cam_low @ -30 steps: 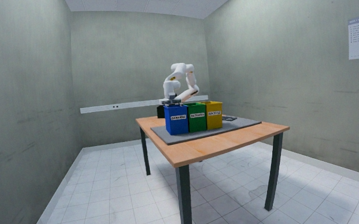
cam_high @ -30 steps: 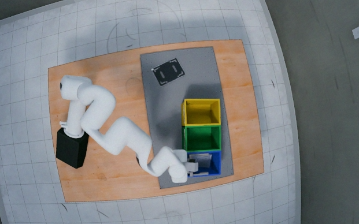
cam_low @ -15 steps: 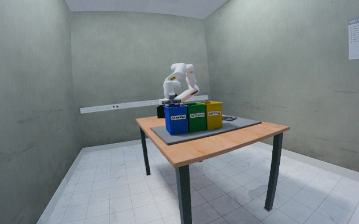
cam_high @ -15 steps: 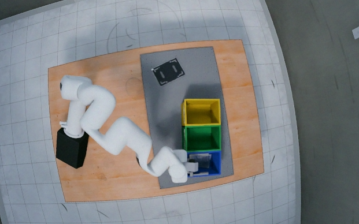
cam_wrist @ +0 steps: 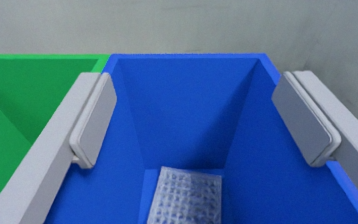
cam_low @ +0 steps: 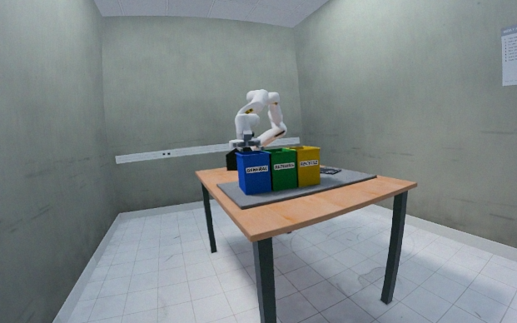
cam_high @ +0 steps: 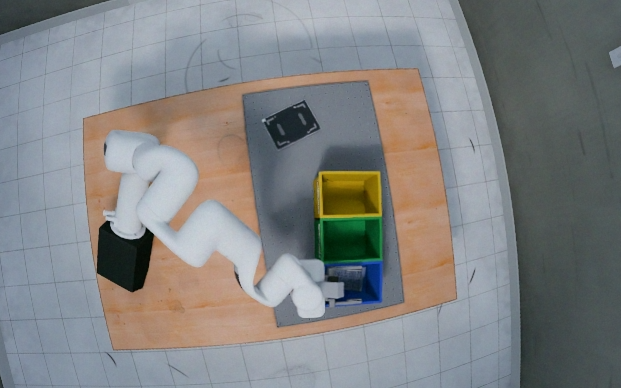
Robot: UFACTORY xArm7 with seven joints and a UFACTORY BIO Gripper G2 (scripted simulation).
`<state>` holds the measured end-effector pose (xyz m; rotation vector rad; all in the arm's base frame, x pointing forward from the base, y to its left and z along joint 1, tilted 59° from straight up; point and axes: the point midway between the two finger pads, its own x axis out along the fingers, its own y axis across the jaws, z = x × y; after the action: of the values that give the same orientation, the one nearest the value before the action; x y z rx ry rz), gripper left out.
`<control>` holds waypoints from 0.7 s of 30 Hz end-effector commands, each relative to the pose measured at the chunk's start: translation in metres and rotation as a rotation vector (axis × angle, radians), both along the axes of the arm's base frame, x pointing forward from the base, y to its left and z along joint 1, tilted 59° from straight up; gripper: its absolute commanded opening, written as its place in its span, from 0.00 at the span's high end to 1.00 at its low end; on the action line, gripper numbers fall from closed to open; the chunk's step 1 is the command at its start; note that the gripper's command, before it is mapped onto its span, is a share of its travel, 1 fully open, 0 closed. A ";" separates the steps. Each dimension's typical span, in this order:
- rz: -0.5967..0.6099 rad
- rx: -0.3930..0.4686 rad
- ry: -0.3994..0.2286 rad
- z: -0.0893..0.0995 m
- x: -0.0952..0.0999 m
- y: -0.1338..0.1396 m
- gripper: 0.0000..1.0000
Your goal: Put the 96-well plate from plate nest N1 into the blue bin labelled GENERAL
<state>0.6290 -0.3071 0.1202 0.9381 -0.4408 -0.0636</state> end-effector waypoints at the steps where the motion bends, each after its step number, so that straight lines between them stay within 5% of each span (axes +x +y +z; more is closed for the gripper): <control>1: -0.004 -0.002 -0.001 0.005 -0.004 -0.009 0.82; 21: -0.004 -0.002 -0.001 0.010 -0.007 -0.016 0.82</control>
<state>0.6220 -0.3203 0.1291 0.9385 -0.4405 -0.0632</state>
